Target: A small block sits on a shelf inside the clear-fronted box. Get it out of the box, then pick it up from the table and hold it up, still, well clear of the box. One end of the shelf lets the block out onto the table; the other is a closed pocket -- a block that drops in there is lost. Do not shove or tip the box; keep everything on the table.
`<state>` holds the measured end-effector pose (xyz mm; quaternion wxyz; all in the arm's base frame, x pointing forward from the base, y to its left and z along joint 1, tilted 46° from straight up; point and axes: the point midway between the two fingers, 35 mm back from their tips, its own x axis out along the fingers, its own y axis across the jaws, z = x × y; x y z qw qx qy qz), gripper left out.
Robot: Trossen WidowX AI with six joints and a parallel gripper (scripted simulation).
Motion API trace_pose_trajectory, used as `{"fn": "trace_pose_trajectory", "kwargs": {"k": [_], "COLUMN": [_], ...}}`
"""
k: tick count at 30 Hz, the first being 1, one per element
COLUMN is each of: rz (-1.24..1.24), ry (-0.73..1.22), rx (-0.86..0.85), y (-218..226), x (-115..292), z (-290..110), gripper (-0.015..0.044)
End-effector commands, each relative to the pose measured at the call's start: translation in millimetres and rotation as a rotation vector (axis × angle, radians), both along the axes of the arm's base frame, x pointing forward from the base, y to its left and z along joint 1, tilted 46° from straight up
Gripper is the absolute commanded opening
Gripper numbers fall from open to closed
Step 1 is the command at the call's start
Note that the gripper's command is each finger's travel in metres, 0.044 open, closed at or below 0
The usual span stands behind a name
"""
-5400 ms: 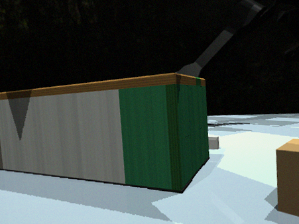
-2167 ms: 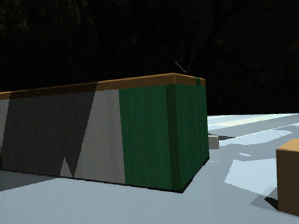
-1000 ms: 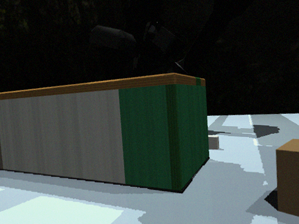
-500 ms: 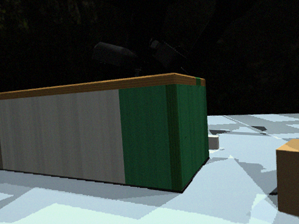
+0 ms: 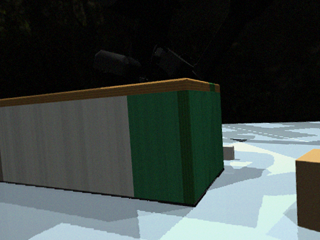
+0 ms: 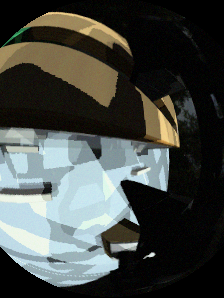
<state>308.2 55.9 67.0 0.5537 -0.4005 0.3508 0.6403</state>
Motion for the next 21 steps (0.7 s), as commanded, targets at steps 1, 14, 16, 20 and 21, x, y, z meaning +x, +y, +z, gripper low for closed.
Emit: {"fn": "trace_pose_trajectory", "kwargs": {"k": [1, 14, 16, 20, 21], "rz": [0.003, 0.003, 0.003, 0.003, 0.003], "ry": [0.005, 0.005, 0.005, 0.004, 0.004], "rx": [-0.003, -0.004, -0.004, -0.005, -0.005], "y": [-8.0, -32.6, -36.4, -44.1, -46.0], "x": [-0.3, 2.9, 3.4, 4.4, 4.6], "z": [-10.1, -35.1, -39.0, -46.8, -48.7], "gripper": [0.0400, 0.0400, 0.0400, 0.0400, 0.0400]}}
